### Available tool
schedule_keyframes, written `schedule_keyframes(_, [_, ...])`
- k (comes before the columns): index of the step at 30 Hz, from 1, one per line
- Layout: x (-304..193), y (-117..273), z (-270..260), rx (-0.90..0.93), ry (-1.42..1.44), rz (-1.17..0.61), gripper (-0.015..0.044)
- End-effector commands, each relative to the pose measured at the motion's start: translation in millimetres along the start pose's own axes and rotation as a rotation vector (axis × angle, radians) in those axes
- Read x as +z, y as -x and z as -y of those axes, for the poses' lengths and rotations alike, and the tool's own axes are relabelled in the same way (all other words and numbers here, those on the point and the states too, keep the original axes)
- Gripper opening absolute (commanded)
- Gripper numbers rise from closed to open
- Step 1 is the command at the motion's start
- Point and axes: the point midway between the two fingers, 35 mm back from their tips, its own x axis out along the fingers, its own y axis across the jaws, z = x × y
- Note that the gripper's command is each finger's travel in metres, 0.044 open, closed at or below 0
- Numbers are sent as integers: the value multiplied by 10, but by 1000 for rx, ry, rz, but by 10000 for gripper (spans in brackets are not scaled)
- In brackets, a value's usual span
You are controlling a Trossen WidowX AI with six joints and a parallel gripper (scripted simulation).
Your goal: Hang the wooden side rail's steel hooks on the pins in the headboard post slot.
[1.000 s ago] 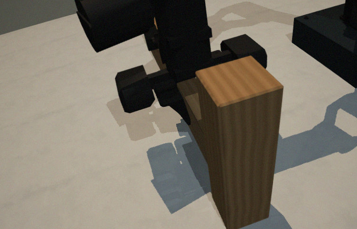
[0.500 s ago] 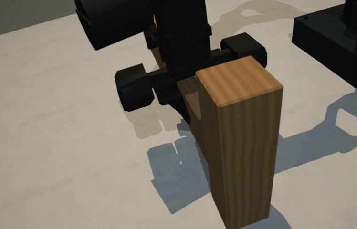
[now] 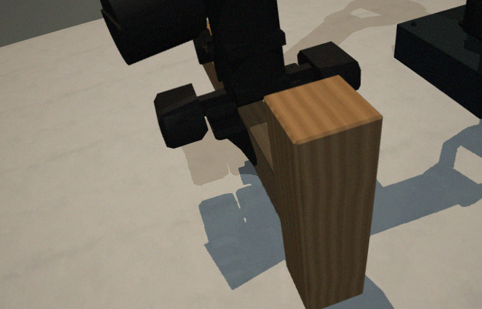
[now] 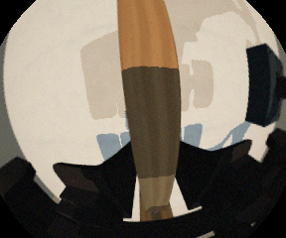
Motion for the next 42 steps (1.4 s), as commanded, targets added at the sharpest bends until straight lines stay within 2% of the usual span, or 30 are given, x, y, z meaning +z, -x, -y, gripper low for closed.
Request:
schedule_keyframes(1, [4, 66, -14, 14, -8, 1, 0])
schedule_keyframes(42, [4, 135, -14, 14, -8, 1, 0])
